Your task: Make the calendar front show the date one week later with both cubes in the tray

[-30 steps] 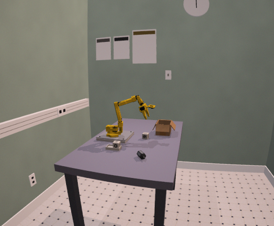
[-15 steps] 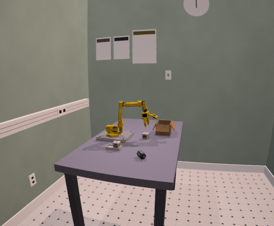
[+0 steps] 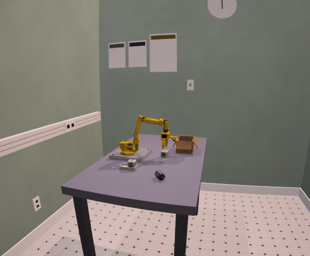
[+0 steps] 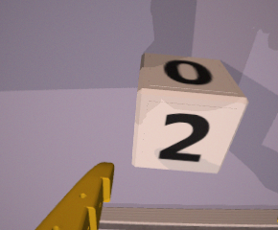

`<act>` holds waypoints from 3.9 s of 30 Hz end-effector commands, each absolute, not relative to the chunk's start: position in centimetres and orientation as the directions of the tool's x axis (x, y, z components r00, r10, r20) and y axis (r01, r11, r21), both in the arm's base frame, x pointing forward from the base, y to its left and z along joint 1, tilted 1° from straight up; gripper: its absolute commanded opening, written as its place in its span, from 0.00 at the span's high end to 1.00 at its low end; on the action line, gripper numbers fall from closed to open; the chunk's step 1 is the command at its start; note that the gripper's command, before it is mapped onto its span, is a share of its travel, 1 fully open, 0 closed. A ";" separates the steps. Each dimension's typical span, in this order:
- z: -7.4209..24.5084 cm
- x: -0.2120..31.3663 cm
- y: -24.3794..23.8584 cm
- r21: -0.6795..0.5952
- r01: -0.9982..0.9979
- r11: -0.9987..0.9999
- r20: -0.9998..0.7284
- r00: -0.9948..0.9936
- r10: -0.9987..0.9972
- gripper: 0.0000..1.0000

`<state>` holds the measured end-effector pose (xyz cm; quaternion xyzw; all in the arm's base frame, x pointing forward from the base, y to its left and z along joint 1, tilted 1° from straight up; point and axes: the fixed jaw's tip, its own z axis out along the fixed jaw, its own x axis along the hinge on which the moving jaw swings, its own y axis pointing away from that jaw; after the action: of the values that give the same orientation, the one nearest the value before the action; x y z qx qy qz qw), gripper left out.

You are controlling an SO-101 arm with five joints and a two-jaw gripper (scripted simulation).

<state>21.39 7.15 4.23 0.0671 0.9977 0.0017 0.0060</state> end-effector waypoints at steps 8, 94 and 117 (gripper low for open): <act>3.9 21.5 7.5 0.003 0.131 0.991 -0.007 -0.991 0.131 0.65; -0.1 21.4 7.1 0.003 0.131 0.991 -0.007 -0.991 0.131 0.71; -0.1 21.4 6.9 0.003 0.131 0.991 -0.007 -0.991 0.131 0.73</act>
<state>21.67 7.16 0.17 0.0677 0.9977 0.0031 0.0098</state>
